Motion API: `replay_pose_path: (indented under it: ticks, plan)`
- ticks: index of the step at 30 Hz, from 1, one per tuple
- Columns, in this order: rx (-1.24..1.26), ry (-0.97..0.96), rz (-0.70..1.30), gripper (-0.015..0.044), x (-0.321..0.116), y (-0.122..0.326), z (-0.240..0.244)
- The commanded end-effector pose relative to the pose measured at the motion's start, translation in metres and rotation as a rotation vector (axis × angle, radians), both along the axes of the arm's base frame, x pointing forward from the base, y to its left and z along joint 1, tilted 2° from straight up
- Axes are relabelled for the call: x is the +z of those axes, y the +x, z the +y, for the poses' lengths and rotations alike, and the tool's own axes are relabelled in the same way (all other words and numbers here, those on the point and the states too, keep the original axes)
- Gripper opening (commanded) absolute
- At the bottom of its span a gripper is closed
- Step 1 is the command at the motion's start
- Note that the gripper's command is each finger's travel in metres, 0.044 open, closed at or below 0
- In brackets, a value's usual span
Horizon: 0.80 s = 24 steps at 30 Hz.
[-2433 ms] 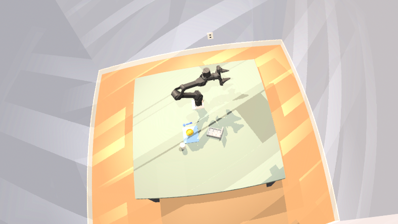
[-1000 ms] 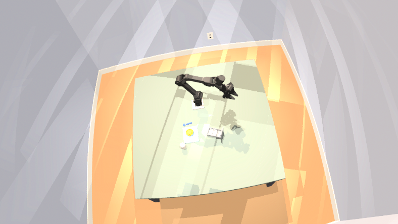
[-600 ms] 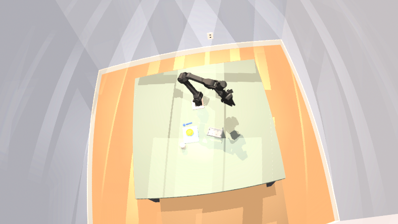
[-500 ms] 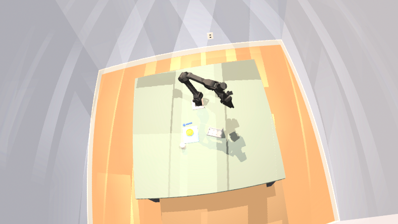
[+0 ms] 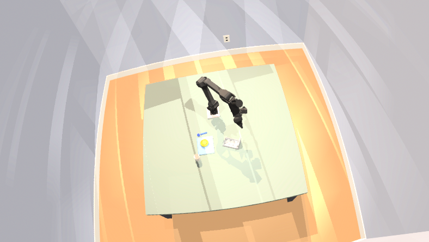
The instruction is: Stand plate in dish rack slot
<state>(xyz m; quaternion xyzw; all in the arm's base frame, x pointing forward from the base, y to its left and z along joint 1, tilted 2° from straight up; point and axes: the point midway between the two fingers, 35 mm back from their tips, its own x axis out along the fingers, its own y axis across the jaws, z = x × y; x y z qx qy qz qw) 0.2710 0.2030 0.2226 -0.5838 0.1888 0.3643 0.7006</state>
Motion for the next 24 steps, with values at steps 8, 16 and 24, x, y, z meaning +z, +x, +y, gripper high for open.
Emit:
replay_pose_path:
  ticks: [8,16,24]
  plan:
    - [-0.294,0.033,0.158,0.04,-0.007,0.033,-0.057]
    - [-0.509,0.062,0.274,0.04,-0.012,0.047,-0.102]
    - [-0.729,0.102,0.39,0.04,-0.016,0.052,-0.147]
